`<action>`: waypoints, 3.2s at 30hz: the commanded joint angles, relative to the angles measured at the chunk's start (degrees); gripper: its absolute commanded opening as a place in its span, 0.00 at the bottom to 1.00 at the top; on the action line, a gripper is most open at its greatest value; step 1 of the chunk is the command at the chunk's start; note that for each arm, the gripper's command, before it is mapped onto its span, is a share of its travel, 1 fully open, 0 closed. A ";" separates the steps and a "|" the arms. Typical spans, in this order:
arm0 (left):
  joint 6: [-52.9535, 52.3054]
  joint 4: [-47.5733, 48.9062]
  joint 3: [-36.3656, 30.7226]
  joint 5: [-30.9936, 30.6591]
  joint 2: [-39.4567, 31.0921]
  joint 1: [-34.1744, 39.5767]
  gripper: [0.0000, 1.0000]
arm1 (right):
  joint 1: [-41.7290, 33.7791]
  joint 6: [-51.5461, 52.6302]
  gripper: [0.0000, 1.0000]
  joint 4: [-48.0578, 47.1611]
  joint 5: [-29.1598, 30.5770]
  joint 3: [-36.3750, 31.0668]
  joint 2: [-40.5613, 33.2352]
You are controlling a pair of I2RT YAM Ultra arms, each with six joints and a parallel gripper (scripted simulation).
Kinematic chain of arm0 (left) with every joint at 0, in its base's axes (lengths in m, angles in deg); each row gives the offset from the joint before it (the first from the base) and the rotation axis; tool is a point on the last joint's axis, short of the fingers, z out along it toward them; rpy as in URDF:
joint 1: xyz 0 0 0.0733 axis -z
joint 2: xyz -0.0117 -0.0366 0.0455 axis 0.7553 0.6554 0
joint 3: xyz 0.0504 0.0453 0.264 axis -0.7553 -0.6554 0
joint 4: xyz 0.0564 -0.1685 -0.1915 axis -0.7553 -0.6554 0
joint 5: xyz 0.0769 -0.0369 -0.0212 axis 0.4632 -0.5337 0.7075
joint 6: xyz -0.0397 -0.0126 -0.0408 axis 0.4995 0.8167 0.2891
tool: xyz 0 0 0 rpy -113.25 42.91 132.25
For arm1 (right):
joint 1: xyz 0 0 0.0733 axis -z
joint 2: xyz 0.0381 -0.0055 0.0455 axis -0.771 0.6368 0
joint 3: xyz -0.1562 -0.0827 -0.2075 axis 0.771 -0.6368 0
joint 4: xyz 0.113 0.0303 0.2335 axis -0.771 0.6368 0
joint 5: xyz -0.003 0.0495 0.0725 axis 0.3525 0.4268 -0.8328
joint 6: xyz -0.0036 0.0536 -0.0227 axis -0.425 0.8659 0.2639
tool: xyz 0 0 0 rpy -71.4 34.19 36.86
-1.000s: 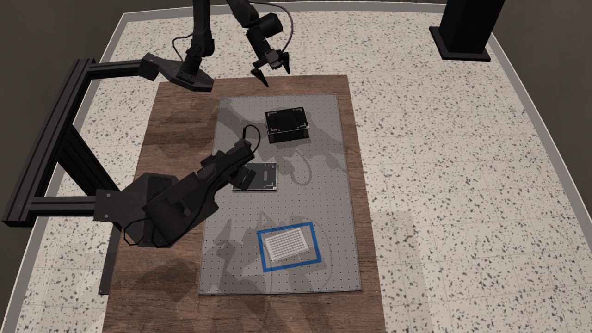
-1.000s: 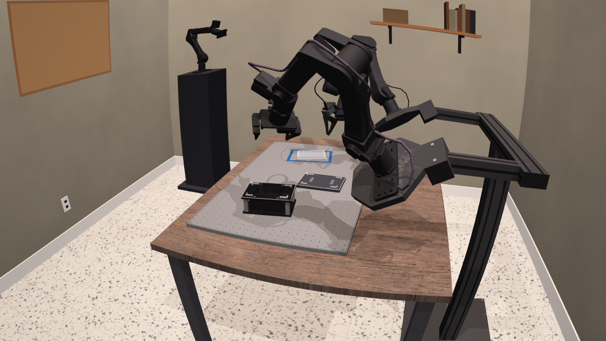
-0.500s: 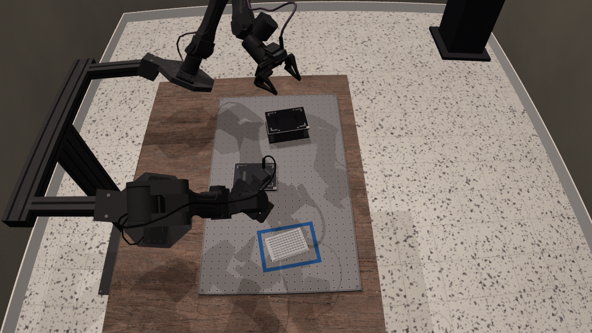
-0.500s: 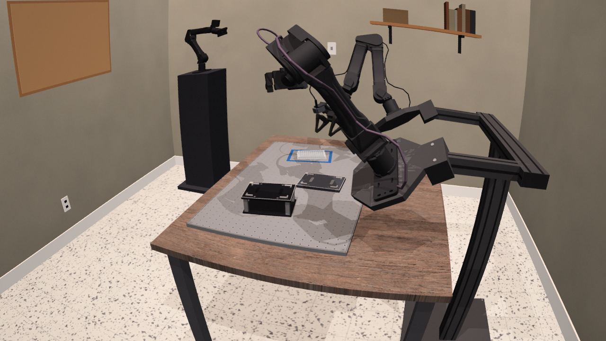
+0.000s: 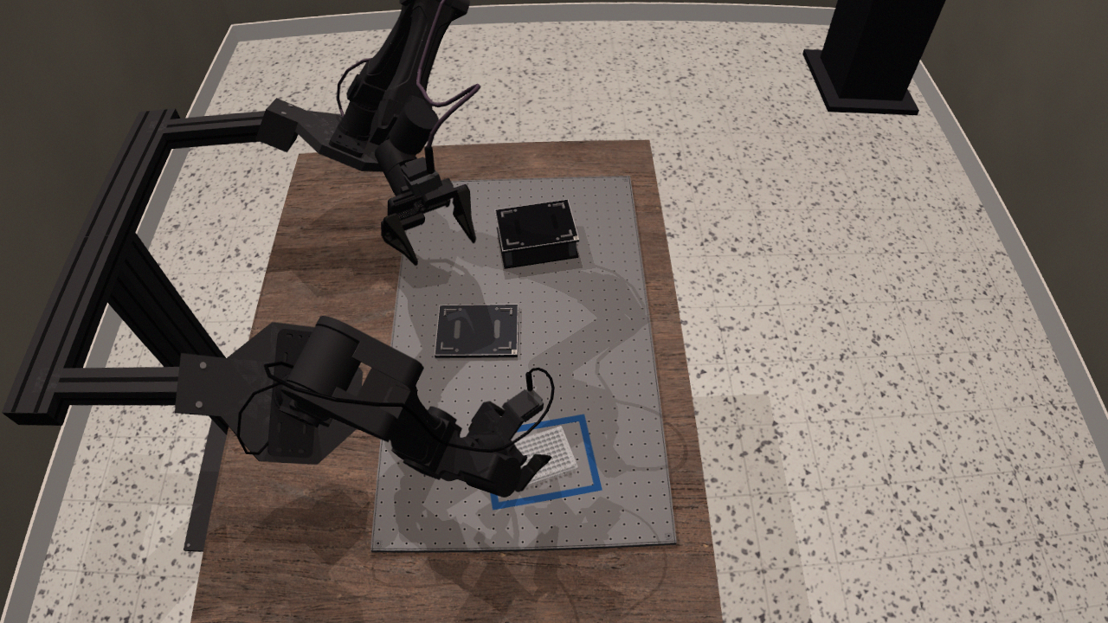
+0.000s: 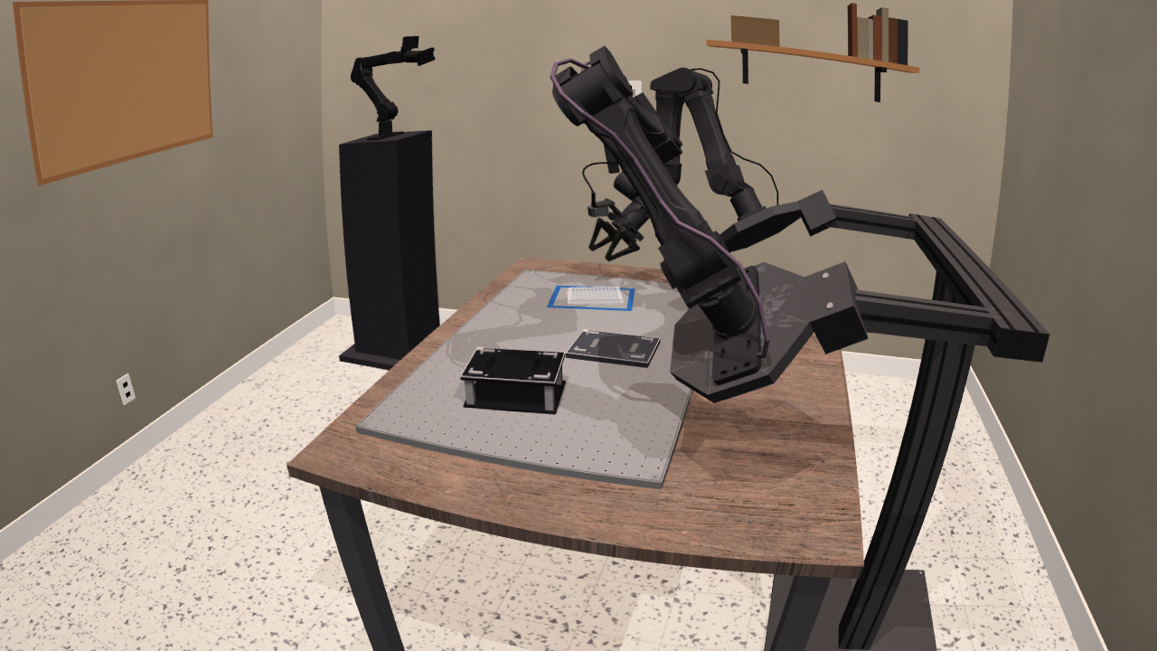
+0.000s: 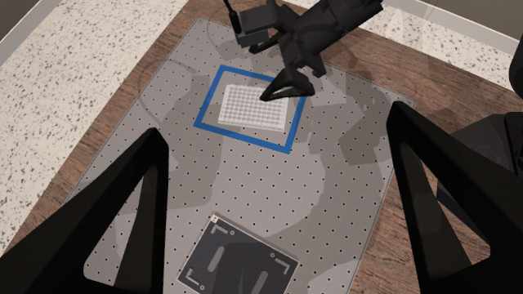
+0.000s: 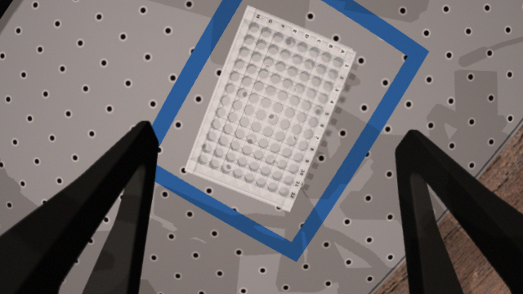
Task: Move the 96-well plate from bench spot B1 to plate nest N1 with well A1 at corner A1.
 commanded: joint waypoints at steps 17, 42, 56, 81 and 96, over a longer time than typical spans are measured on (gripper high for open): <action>0.45 4.67 2.56 1.10 0.80 0.40 1.00 | 1.23 -0.09 1.00 -4.85 -7.45 2.18 3.79; 0.45 4.67 2.56 1.10 0.80 0.40 1.00 | 1.23 -0.08 1.00 -4.87 -7.46 2.18 3.80; 0.45 4.67 2.56 1.10 0.80 0.40 1.00 | 1.23 -0.08 1.00 -4.87 -7.46 2.18 3.80; 0.45 4.67 2.56 1.10 0.80 0.40 1.00 | -20.35 24.75 1.00 26.75 40.79 16.40 5.33; 0.45 4.67 2.56 1.10 0.80 0.40 1.00 | -25.31 36.48 1.00 45.17 57.30 31.61 16.59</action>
